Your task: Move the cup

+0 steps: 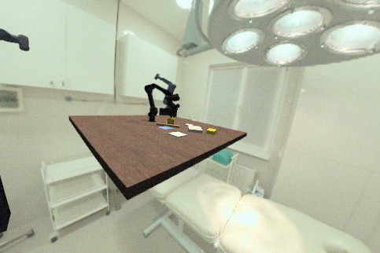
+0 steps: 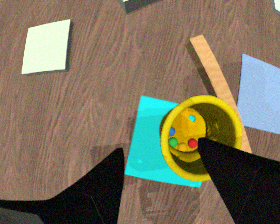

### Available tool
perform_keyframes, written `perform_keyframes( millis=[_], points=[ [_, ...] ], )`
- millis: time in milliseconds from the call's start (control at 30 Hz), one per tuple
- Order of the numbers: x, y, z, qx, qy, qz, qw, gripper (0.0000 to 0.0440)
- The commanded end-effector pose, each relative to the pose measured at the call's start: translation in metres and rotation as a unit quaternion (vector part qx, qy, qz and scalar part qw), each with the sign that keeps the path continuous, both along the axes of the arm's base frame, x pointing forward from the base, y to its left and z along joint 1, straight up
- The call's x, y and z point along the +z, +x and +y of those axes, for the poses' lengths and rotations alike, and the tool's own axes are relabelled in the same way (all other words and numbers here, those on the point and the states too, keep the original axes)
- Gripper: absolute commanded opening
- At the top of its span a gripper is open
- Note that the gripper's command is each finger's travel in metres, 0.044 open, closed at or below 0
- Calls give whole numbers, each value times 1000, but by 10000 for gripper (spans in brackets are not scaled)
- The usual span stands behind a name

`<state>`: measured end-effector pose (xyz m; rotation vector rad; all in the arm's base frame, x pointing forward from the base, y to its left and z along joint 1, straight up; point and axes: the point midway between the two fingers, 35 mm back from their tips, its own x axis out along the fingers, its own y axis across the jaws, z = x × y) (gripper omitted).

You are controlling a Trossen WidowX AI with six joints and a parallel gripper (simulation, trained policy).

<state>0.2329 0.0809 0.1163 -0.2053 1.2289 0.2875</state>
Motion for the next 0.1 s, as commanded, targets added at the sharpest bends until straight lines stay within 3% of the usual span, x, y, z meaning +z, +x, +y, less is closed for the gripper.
perform_keyframes(
  millis=[0,67],
  points=[
    [12,0,0,-5,11,-15,1000,289],
    [19,0,-1,-7,14,-23,1000,315]
  ],
)
